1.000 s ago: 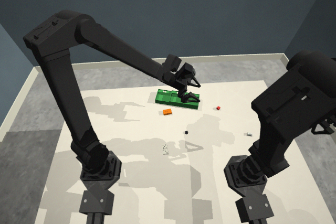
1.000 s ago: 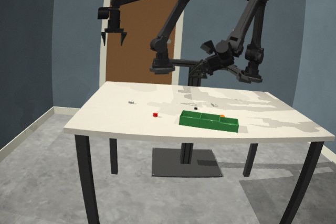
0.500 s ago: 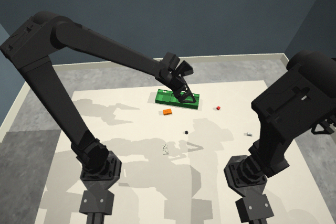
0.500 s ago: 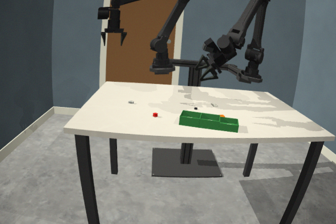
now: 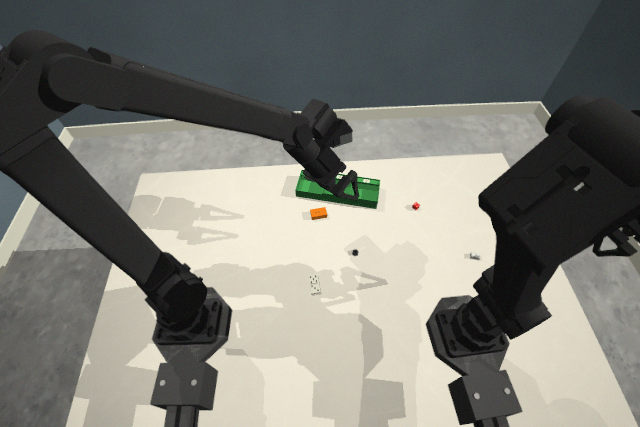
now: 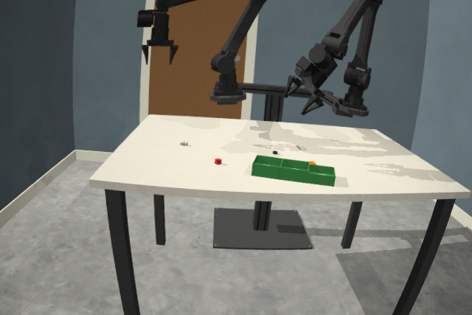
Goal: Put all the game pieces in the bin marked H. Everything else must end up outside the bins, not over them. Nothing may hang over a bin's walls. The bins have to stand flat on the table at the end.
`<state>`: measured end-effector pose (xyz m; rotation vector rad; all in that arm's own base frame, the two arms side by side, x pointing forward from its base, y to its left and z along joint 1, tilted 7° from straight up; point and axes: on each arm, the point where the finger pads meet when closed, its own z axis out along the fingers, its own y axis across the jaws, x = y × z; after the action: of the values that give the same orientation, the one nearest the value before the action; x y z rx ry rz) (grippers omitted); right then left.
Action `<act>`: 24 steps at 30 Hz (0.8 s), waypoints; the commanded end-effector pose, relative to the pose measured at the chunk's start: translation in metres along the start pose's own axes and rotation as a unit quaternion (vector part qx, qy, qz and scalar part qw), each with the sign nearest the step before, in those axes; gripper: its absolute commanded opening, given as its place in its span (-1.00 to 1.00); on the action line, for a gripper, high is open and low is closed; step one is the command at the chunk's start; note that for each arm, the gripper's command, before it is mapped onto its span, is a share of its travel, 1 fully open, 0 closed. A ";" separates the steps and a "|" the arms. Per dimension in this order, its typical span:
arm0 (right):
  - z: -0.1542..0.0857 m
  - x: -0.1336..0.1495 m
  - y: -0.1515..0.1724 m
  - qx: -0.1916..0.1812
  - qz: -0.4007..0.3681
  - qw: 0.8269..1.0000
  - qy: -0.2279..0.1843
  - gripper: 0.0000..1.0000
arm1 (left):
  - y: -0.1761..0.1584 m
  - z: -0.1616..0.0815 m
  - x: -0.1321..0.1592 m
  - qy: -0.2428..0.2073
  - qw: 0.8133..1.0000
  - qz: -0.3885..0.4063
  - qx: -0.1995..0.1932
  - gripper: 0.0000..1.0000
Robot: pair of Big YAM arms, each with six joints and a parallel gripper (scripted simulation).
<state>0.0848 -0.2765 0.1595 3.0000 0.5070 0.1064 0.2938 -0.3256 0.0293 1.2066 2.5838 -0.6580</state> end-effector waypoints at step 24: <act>-0.005 -0.002 -0.005 -0.001 0.009 1.000 0.000 1.00 | 0.018 -0.080 0.096 0.075 0.902 -0.360 -0.228 1.00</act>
<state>0.0848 -0.2765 0.1595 3.0000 0.5070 0.1064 0.2524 -0.2155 0.0490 0.3288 3.0360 -0.0615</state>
